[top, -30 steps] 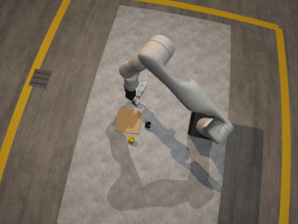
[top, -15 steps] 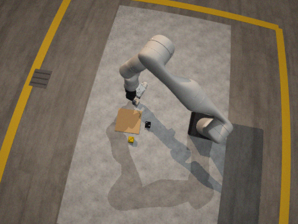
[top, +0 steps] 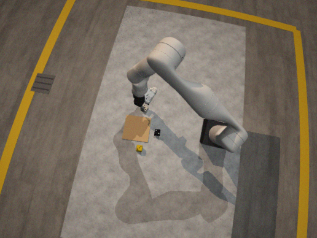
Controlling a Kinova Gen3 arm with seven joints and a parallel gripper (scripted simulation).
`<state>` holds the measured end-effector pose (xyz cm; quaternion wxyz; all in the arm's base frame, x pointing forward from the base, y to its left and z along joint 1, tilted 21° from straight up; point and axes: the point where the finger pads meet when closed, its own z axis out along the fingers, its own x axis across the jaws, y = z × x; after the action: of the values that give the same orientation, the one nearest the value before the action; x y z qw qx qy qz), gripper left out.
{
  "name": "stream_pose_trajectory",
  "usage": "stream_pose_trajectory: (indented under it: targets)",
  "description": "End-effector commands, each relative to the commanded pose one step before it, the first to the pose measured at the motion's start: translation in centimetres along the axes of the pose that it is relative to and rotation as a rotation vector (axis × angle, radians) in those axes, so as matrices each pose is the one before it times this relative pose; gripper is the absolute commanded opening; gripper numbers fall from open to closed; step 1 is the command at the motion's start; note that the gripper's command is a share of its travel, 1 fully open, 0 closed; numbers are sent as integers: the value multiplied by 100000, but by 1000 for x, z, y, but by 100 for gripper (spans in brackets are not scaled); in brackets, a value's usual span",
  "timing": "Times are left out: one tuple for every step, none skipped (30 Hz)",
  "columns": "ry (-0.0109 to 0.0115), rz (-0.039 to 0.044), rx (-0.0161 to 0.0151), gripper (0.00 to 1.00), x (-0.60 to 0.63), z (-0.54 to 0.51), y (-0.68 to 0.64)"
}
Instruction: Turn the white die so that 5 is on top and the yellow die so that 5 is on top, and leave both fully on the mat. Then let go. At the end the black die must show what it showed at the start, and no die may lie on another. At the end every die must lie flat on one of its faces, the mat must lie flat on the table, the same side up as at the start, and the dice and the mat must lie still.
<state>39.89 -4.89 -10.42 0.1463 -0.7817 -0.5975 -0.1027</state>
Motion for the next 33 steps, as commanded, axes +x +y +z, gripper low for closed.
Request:
stream_pose_trajectory:
  targets:
    - [284,1213,-606,87,77,-7,124]
    - [0,0,0,87,0,0,0]
    - [0,0,0,87,0,0,0]
    - [0,0,0,87,0,0,0]
    - [0,0,0,87,0,0,0]
    - [0,0,0,87,0,0,0]
    - [0,0,0,87,0,0,0]
    - [0,0,0,87,0,0,0]
    - [0,0,0,87,0,0,0]
    - [0,0,0,87,0,0,0]
    - [0,0,0,87,0,0,0]
    - [0,0,0,87,0,0,0]
    - [0,0,0,87,0,0,0]
    - [0,0,0,87,0,0,0]
    - [0,0,0,87,0,0,0]
    - [0,0,0,87,0,0,0]
    - [0,0,0,87,0,0,0]
    - [0,0,0,87,0,1,0]
    - [0,0,0,87,0,8,0]
    - [0,0,0,87,0,20,0]
    - [0,0,0,87,0,37,0]
    - [0,0,0,87,0,0,0]
    - [0,0,0,87,0,0,0]
    - [0,0,0,87,0,56,0]
    - [0,0,0,87,0,77,0]
    - [0,0,0,87,0,99,0]
    - [0,0,0,87,0,121,0]
    - [0,0,0,87,0,143,0]
    - [0,0,0,87,0,163,0]
    - [0,0,0,87,0,180,-1]
    - [0,0,0,87,0,197,1]
    - [0,0,0,87,0,208,0]
    - [0,0,0,87,0,218,0]
